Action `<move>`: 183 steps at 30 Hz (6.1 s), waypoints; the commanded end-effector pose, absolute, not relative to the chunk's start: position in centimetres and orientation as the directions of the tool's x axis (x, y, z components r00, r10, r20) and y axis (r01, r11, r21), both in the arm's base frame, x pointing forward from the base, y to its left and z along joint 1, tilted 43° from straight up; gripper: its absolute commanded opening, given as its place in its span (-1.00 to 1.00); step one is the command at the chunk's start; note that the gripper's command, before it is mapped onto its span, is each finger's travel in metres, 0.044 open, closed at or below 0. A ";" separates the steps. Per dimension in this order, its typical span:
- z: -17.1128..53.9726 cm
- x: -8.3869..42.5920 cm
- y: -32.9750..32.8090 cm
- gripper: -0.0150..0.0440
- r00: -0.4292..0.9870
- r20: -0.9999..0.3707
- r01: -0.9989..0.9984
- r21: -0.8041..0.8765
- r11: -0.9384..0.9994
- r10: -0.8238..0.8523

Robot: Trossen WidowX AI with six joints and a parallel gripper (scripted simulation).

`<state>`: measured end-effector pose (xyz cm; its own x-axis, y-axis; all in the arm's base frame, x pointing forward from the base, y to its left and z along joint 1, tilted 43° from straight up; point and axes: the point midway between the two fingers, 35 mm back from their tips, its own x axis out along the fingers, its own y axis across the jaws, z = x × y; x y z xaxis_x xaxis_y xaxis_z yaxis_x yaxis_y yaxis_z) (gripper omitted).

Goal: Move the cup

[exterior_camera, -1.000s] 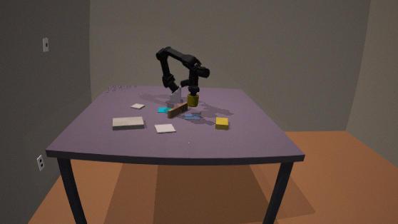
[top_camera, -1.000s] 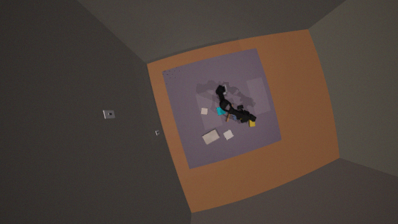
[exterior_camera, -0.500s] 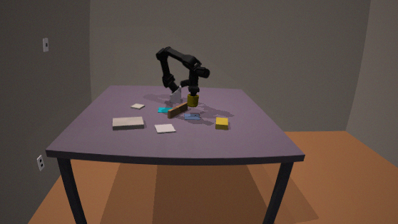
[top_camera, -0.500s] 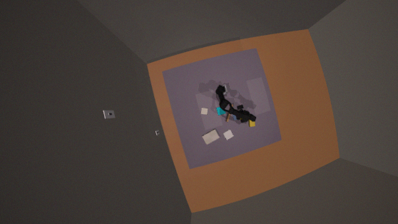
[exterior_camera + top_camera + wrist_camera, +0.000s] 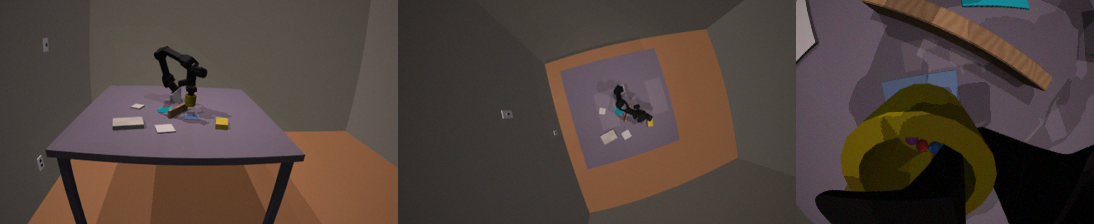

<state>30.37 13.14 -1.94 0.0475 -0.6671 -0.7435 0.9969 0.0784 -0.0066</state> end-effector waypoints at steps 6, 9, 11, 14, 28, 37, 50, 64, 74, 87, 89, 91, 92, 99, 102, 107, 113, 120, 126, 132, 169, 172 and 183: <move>-0.9 29.6 12.1 -0.49 0.051 -0.745 0.997 -0.003 0.079 -0.665; -0.6 29.3 11.8 -0.49 0.050 -0.745 0.997 -0.004 0.079 -0.665; -0.4 29.2 11.5 -0.49 0.050 -0.745 0.997 -0.004 0.079 -0.665; -0.1 28.9 11.2 -0.49 0.050 -0.745 0.997 -0.004 0.079 -0.665; 1.3 27.4 9.5 -0.49 0.048 -0.744 0.997 -0.006 0.078 -0.666; 2.3 26.6 8.4 -0.49 0.047 -0.744 0.997 -0.007 0.078 -0.667; 3.7 25.3 6.9 -0.49 0.046 -0.743 0.997 -0.008 0.078 -0.668; 5.2 24.1 5.3 -0.49 0.045 -0.742 0.997 -0.009 0.078 -0.669; 6.2 23.2 4.1 -0.49 0.045 -0.741 0.997 -0.010 0.078 -0.669; 7.7 22.0 2.6 -0.49 0.044 -0.741 0.997 -0.011 0.078 -0.670; 7.9 21.9 2.3 -0.49 0.044 -0.741 0.997 -0.012 0.078 -0.670; 8.1 21.7 2.1 -0.49 0.044 -0.741 0.997 -0.012 0.078 -0.671; 8.2 21.6 1.9 -0.49 0.044 -0.740 0.997 -0.012 0.078 -0.671; 8.9 20.9 1.1 -0.49 0.043 -0.740 0.997 -0.012 0.078 -0.671; 8.9 20.9 1.0 -0.49 0.043 -0.740 0.997 -0.012 0.078 -0.671; 8.6 20.9 0.7 -0.49 0.043 -0.740 0.997 -0.012 0.078 -0.671; 8.0 21.0 0.2 -0.49 0.044 -0.740 0.997 -0.012 0.078 -0.671; 7.4 21.0 -0.4 -0.49 0.044 -0.740 0.997 -0.012 0.078 -0.671; 6.8 21.1 -0.9 -0.49 0.044 -0.740 0.997 -0.012 0.078 -0.671; 6.3 21.1 -1.4 -0.49 0.044 -0.740 0.997 -0.011 0.078 -0.671; 3.8 21.1 -3.8 -0.49 0.044 -0.742 0.997 -0.009 0.076 -0.669; 3.8 21.1 -3.8 -0.49 0.044 -0.742 0.997 -0.009 0.076 -0.669; 3.8 21.1 -3.8 0.01 0.044 -0.742 0.997 -0.009 0.076 -0.669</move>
